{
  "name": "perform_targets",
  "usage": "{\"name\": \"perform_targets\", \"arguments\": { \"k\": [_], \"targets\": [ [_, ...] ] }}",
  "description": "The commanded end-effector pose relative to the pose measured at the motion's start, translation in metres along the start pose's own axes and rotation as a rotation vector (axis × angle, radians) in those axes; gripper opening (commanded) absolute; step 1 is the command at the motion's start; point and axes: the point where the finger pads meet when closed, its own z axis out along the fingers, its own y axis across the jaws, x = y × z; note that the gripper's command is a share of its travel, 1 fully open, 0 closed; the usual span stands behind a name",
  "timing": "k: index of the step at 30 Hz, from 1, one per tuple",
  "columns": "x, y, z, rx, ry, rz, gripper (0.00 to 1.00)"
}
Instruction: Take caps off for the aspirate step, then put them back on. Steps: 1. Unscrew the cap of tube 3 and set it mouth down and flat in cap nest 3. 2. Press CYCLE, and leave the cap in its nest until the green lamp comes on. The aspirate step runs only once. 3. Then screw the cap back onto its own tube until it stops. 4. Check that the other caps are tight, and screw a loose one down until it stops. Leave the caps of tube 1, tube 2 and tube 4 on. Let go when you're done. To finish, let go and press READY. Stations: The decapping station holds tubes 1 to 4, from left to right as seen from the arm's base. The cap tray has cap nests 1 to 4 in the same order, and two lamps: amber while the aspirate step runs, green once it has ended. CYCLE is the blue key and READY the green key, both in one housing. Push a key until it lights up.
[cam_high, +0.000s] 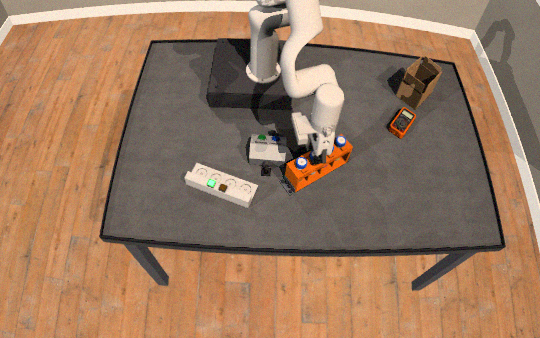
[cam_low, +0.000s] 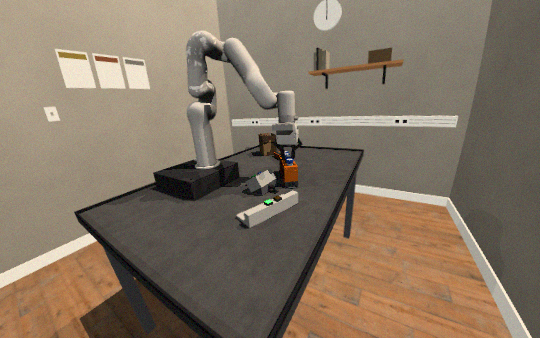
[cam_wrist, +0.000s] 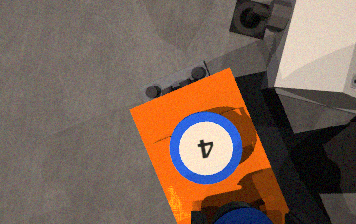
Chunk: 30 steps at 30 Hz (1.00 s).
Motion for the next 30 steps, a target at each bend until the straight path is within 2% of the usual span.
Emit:
{"name": "perform_targets", "arguments": {
  "k": [1, 5, 17, 19, 27, 30],
  "targets": [
    [-0.0002, -0.0016, -0.0021, 0.006, 0.004, 0.001, 0.46],
    [-0.0002, -0.0016, -0.0021, 0.006, 0.004, 0.001, 0.46],
    [-0.0002, -0.0016, -0.0032, 0.005, 0.005, -0.479, 0.46],
    [-0.0002, -0.0016, -0.0032, 0.005, 0.005, -0.479, 0.46],
    [-0.0002, -0.0017, -0.0032, 0.004, 0.006, -0.784, 0.46],
    [-0.0003, -0.0017, -0.0032, 0.004, 0.006, -0.784, 0.46]
  ]
}}
